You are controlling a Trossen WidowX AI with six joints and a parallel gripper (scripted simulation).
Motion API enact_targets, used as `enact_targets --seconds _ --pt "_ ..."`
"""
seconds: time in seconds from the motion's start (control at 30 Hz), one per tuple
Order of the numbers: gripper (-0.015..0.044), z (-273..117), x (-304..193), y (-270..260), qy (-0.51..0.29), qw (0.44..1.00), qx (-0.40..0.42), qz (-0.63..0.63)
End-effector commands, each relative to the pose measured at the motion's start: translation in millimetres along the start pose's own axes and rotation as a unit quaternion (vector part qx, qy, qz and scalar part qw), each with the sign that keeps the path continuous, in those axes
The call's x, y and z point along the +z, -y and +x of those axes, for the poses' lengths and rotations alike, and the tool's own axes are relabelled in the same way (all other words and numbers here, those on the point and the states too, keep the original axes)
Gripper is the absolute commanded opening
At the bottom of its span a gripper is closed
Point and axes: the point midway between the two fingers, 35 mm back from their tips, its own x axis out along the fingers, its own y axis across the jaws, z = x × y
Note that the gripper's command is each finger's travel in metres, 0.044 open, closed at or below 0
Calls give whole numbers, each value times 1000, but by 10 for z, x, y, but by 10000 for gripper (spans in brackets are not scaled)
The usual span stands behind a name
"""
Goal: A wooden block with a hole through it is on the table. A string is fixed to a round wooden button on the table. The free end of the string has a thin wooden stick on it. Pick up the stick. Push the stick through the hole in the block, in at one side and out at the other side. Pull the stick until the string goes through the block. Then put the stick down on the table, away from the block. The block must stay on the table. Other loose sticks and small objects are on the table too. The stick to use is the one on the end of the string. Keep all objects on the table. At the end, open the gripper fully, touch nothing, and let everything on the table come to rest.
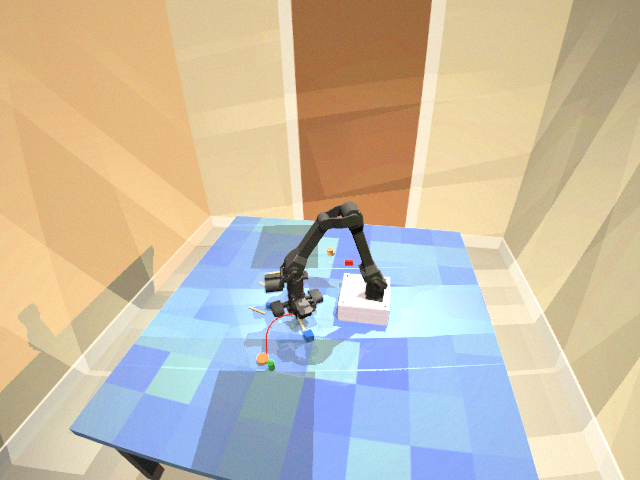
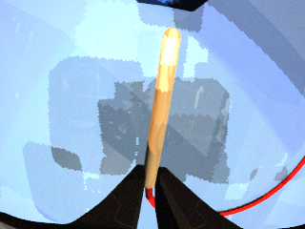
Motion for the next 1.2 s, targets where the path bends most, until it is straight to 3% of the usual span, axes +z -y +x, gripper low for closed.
enact_targets --seconds 0.0,1.17 --pt "0 1 44 -21 -2 1000 1 2" --pt "0 -2 464 -30 -3 1000 1 2"
